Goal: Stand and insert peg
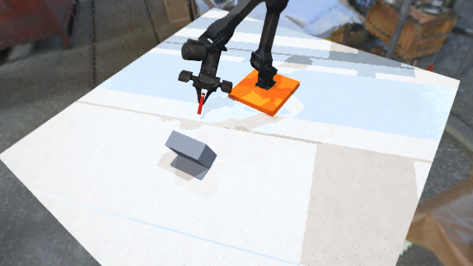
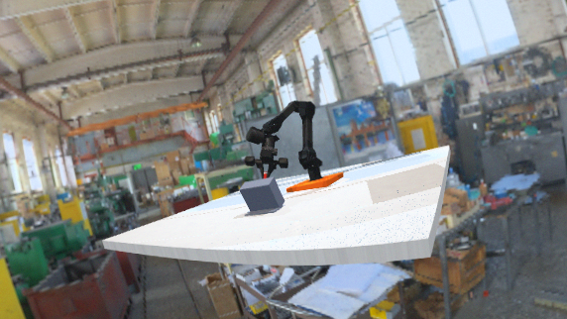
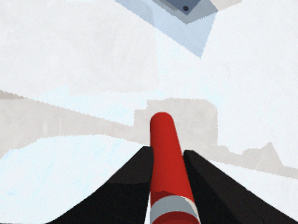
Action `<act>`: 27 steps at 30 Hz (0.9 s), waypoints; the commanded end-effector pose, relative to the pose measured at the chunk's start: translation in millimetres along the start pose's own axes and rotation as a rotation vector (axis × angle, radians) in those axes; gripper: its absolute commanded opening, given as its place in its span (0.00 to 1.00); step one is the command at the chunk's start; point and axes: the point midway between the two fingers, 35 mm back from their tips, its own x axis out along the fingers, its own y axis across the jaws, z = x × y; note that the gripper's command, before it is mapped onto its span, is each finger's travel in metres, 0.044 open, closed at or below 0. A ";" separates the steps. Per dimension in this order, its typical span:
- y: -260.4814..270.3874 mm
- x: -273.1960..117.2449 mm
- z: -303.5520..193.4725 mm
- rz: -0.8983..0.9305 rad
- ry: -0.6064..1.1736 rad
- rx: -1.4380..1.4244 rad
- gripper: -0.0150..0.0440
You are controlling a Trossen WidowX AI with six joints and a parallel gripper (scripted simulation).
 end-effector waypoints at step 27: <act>12.3 5.6 11.9 -0.074 -0.149 -0.070 0.25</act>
